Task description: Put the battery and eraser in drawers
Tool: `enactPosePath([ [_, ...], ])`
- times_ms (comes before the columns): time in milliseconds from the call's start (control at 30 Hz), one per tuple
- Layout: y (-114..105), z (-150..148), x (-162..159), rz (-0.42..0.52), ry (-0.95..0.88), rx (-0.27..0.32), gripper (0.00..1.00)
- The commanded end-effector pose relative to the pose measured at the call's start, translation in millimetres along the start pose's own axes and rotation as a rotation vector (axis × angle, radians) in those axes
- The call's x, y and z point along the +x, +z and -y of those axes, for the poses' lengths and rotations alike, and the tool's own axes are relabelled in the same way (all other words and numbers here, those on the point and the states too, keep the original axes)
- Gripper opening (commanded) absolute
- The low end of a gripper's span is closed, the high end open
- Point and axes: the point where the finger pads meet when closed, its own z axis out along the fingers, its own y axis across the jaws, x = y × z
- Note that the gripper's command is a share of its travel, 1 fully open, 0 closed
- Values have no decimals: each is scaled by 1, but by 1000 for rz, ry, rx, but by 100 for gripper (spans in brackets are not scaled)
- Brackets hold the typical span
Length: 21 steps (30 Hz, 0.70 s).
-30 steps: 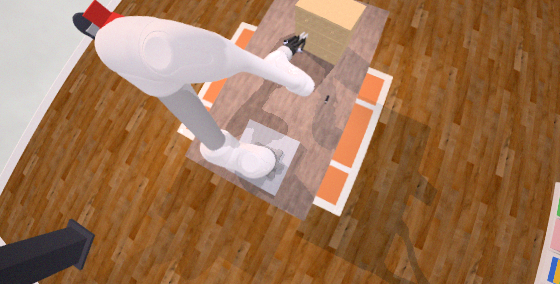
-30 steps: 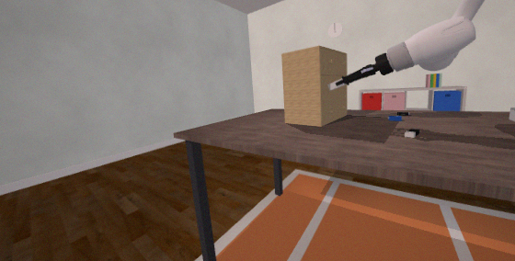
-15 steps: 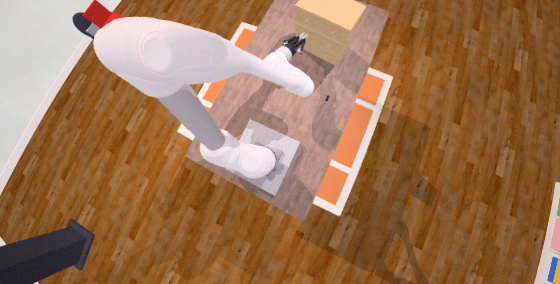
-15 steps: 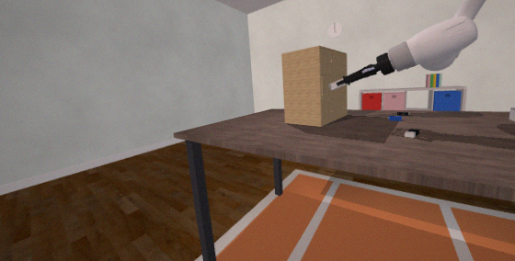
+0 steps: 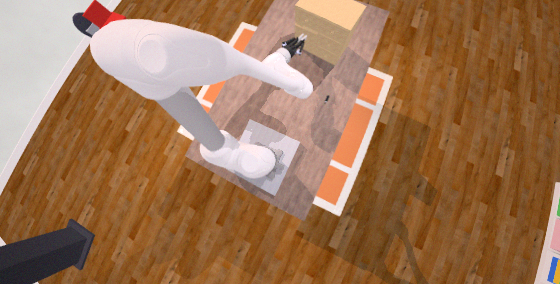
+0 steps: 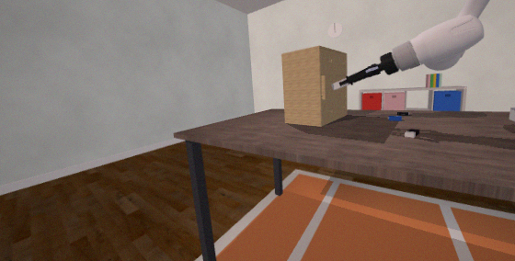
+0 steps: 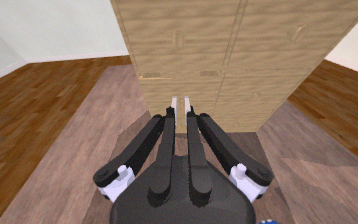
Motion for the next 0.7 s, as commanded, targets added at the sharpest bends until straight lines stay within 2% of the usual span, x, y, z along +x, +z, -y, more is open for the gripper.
enactPosePath([
  [0, -3, 0, -1, 0, 0, 0, 8],
  [667, -25, 0, -9, 0, 0, 0, 8],
])
